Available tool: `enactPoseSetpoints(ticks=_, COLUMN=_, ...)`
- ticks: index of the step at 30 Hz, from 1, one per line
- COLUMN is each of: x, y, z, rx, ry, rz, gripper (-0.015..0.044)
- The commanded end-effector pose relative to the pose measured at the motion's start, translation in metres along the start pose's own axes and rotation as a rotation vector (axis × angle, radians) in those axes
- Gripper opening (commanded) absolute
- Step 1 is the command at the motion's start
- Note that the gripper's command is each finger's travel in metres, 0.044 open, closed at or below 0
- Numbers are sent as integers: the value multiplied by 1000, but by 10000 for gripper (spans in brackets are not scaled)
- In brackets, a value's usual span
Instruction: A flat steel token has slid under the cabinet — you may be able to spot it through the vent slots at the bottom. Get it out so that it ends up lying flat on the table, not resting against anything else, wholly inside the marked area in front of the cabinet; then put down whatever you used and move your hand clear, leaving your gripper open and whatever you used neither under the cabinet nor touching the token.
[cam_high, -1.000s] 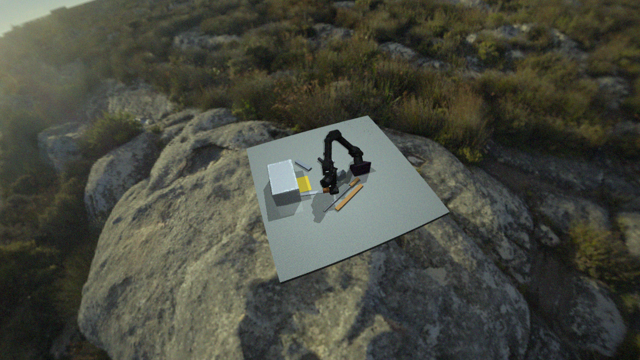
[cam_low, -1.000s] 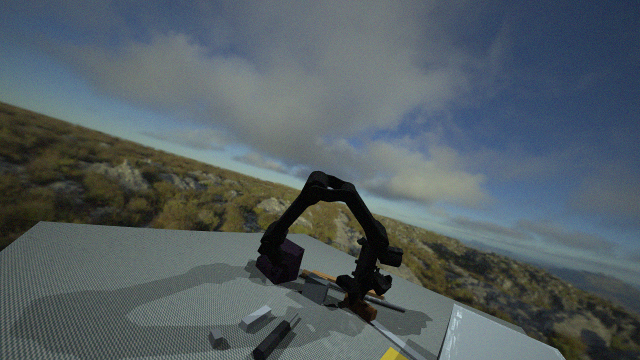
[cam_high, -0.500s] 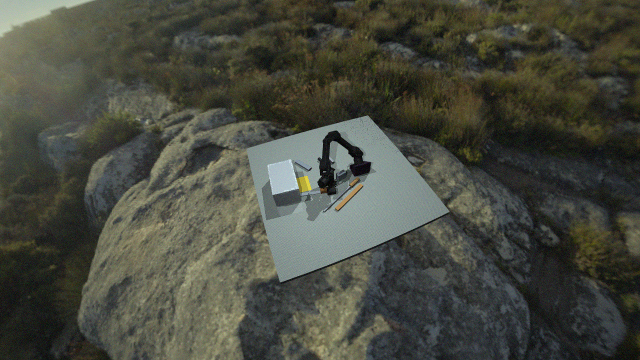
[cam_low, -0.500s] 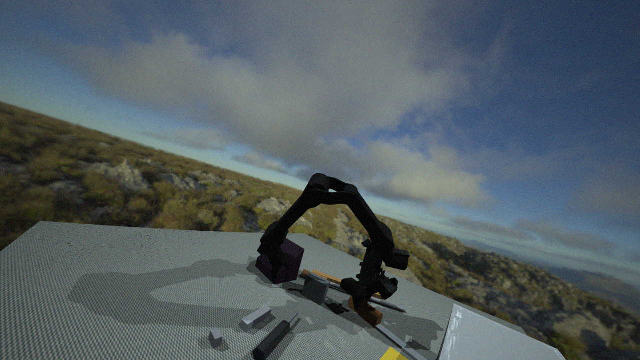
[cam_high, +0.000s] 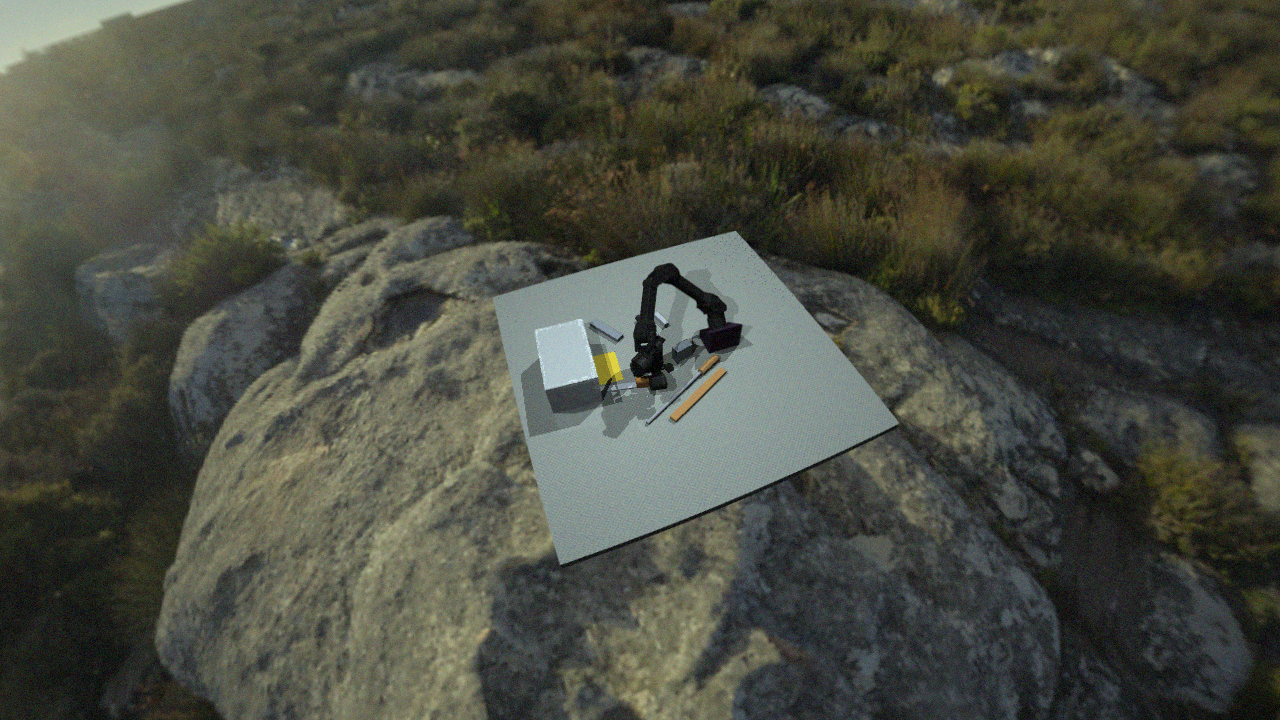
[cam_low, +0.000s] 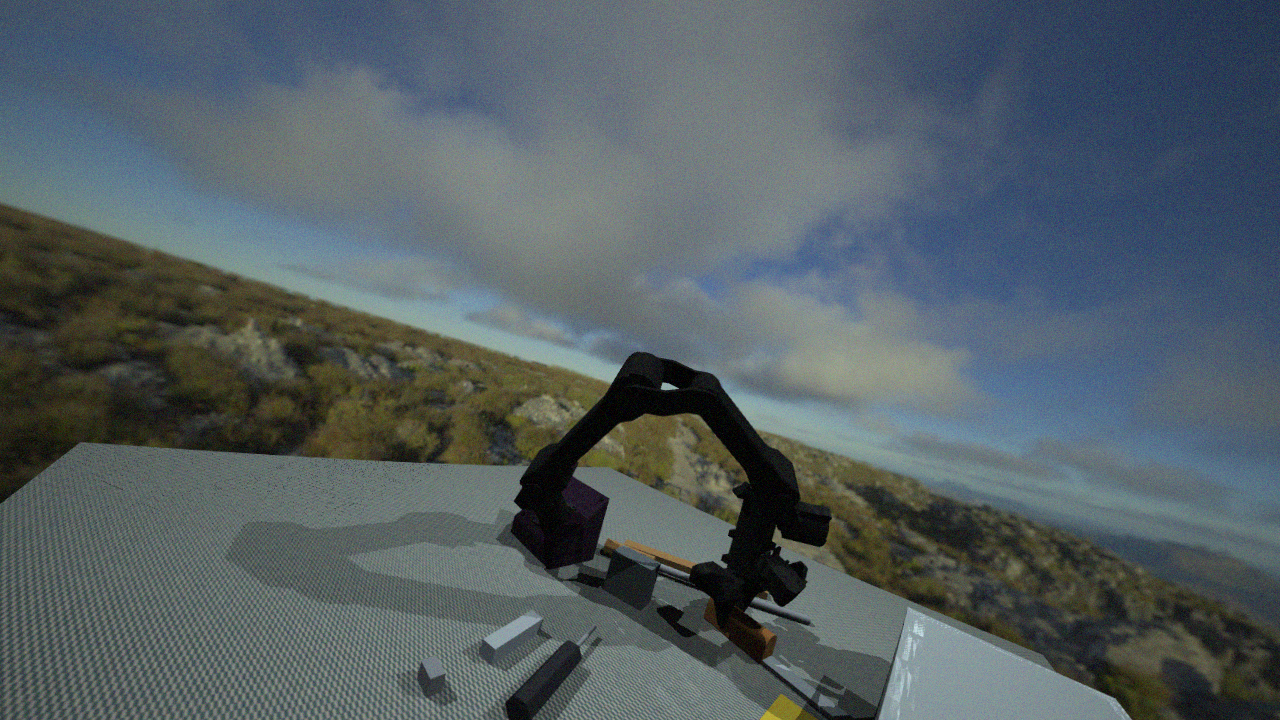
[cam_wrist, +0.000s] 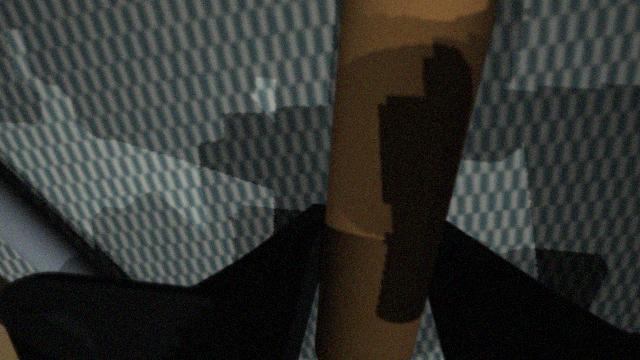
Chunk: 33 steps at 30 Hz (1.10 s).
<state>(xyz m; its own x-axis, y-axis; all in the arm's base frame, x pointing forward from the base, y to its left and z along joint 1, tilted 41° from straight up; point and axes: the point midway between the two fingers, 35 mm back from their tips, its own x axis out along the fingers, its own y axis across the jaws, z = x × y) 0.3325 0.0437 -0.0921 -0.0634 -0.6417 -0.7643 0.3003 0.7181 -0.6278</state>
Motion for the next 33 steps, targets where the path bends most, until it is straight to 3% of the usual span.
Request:
enactPoseSetpoints(ticks=1, x=0, y=1, z=8, rx=1, ry=0, rz=4, gripper=0)
enactPoseSetpoints(ticks=33, x=-1, y=2, z=43, rx=3, ry=-2, rz=4, gripper=0)
